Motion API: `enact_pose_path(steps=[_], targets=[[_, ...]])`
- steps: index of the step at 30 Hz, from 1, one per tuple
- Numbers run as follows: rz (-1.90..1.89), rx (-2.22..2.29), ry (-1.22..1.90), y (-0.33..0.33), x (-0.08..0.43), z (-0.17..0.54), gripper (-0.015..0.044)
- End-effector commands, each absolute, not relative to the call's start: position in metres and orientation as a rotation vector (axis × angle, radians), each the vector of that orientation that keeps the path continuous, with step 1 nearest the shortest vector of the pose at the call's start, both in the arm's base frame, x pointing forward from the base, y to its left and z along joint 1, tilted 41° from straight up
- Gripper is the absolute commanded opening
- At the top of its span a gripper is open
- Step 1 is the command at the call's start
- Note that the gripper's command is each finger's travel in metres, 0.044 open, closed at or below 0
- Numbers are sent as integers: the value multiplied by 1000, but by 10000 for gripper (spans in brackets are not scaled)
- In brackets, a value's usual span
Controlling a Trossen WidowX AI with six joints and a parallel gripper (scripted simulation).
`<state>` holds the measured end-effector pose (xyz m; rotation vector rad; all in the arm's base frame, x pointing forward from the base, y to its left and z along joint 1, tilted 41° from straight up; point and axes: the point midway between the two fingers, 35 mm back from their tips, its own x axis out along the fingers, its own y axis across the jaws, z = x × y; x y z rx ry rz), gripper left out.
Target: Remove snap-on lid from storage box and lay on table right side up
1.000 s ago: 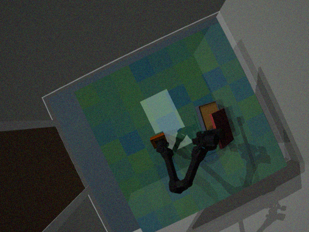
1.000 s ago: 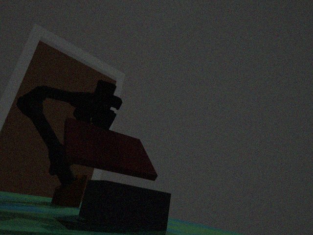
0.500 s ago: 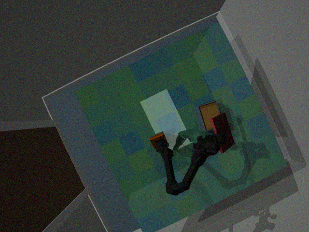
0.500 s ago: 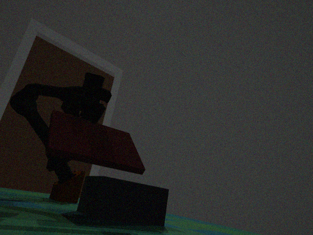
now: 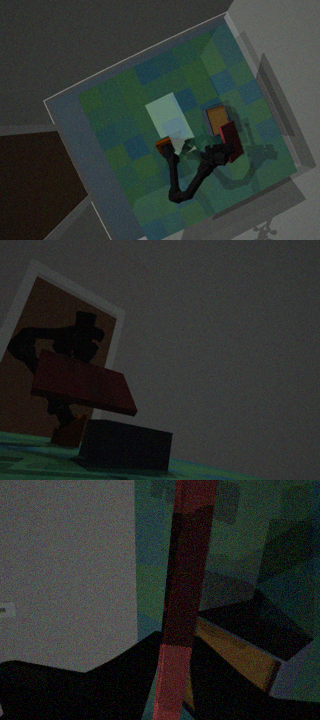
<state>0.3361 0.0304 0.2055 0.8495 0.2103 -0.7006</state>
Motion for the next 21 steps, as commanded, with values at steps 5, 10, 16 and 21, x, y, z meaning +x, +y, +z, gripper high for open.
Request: enact_pose_path(steps=[5,10,16,21], targets=[[-690,851,211,20,332,219,0],[-690,851,210,12,330,225,0],[-690,850,210,3,327,233,0],[-690,850,210,-4,325,239,0]])
